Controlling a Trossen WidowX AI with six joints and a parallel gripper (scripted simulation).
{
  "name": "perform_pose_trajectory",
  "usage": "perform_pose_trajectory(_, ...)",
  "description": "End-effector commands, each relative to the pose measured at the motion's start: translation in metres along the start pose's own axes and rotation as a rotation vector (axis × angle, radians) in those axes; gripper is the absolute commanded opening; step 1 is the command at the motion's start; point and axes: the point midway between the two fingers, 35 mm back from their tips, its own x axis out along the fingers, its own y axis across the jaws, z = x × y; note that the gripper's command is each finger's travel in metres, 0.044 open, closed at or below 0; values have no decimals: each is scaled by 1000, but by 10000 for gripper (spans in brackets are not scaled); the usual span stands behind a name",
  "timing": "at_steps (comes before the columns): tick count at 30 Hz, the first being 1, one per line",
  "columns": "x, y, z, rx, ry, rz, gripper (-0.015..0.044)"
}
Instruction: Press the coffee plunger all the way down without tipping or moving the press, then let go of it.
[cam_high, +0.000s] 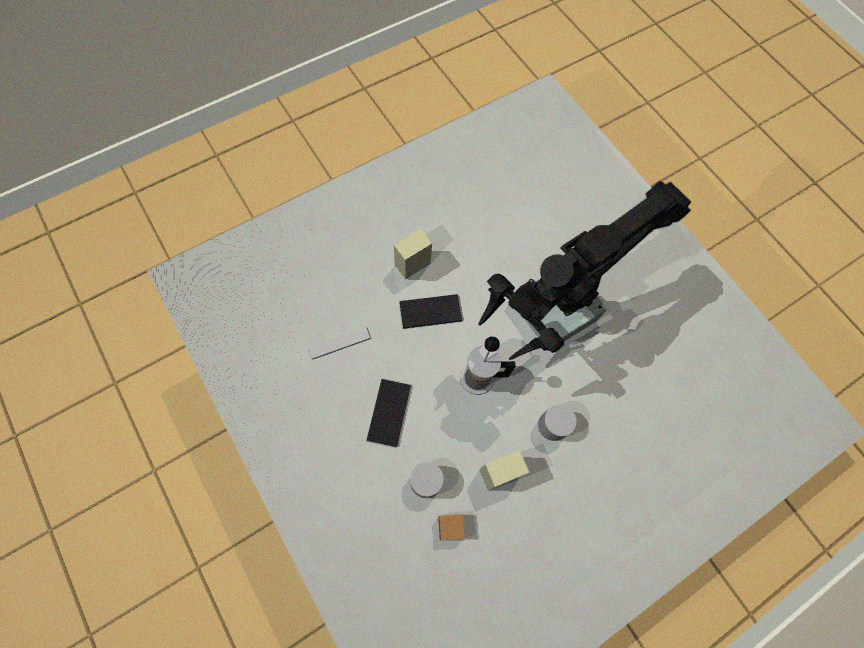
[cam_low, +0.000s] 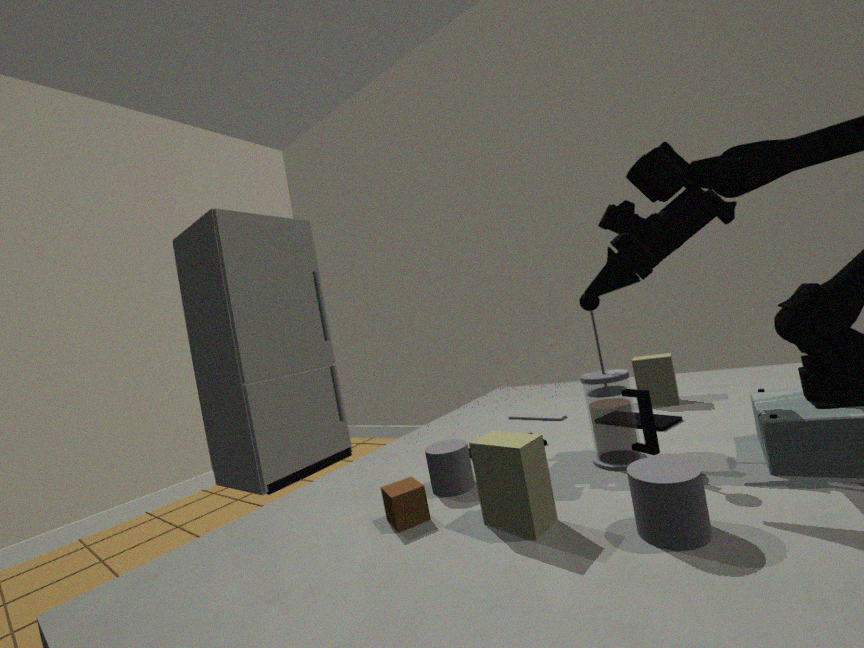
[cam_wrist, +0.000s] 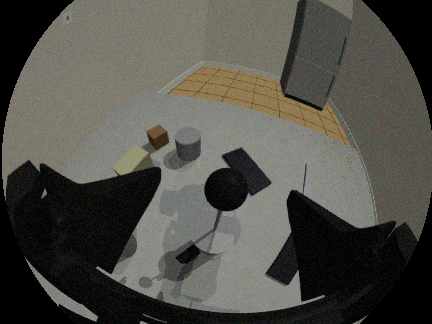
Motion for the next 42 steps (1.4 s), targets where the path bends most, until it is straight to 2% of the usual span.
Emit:
perform_pose_trajectory(1, 7, -1, -2, -2, 3, -5, 440)
perform_pose_trajectory(6, 13, -1, -2, -2, 3, -5, 440)
perform_pose_trajectory(18, 13, -1, -2, -2, 3, -5, 127)
perform_pose_trajectory(42, 26, -1, -18, -2, 2, -5, 127)
